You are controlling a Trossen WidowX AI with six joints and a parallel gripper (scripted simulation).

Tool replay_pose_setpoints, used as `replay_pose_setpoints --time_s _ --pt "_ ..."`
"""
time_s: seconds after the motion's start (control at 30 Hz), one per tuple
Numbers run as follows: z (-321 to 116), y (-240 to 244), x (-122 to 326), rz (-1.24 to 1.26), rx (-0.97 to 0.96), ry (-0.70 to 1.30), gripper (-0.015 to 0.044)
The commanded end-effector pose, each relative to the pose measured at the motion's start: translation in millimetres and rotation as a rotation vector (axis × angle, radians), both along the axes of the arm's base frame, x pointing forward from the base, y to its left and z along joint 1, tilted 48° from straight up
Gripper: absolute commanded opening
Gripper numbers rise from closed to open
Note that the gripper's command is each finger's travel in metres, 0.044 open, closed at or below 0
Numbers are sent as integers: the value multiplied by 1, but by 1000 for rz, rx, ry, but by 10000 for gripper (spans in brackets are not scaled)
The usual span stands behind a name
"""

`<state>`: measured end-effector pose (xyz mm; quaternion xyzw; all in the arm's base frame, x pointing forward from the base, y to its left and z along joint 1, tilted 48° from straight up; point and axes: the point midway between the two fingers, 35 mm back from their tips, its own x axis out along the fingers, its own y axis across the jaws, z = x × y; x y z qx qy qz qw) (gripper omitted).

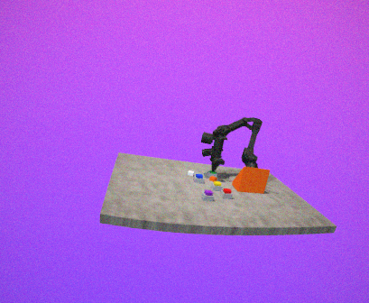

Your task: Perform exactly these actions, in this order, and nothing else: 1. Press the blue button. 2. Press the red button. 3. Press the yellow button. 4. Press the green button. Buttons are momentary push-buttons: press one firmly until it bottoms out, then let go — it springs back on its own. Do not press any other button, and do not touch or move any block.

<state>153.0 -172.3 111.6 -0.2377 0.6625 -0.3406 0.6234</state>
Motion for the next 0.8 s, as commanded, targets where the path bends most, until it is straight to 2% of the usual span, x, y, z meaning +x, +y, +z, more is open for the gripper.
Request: replay_pose_setpoints --time_s 0.0,0.27,0.5,0.63,0.77 --pt "-1 0 0 1 4 2 20" --pt "1 1 0 0 1 0 20" --pt "21 24 3 1 5 3 20" --pt "16 32 19 6 23 -23 125" --pt "0 58 60 17 71 -70 230"
